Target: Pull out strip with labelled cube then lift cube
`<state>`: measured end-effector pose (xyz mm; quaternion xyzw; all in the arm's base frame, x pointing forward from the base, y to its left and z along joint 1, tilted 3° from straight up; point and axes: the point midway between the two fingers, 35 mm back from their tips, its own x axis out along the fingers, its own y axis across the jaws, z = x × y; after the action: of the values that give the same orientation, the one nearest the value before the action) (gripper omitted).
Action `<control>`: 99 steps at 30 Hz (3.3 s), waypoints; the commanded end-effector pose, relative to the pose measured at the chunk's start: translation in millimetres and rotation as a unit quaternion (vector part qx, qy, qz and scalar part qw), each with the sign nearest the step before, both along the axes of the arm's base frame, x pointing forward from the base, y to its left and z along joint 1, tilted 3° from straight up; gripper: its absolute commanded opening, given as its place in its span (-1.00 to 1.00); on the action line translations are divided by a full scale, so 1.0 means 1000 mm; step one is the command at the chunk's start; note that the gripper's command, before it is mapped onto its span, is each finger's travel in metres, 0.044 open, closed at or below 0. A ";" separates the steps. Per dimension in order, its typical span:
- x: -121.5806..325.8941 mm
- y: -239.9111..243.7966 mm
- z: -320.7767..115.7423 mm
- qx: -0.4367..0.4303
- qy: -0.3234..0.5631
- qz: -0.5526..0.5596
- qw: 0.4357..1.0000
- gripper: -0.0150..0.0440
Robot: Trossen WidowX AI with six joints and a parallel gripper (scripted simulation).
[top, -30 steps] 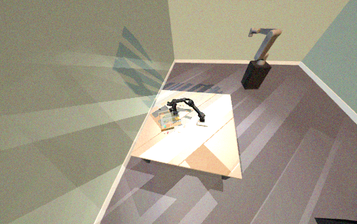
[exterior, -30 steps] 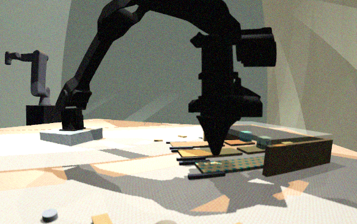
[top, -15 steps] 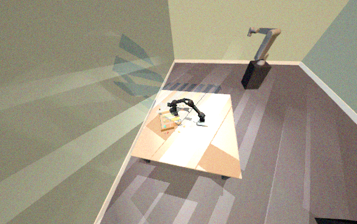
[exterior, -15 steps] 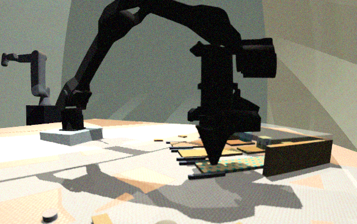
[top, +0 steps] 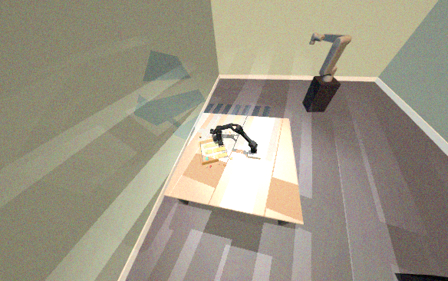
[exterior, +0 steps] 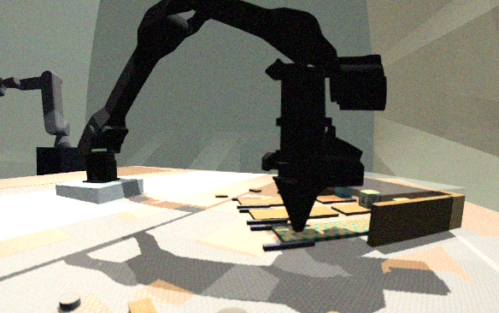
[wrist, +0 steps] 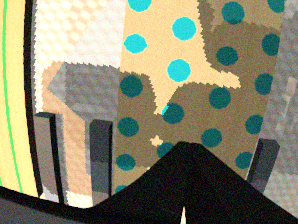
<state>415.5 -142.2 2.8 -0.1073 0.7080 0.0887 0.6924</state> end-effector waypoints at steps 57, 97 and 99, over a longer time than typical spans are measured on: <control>0.001 0.000 -0.007 0.002 0.001 0.002 1.000 -0.49; -0.040 -0.014 -0.008 0.001 0.002 0.002 1.000 -0.49; -0.043 -0.015 -0.008 0.001 0.002 0.002 1.000 -0.49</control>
<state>381.8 -155.3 0.6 -0.1104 0.7017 0.0895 0.6981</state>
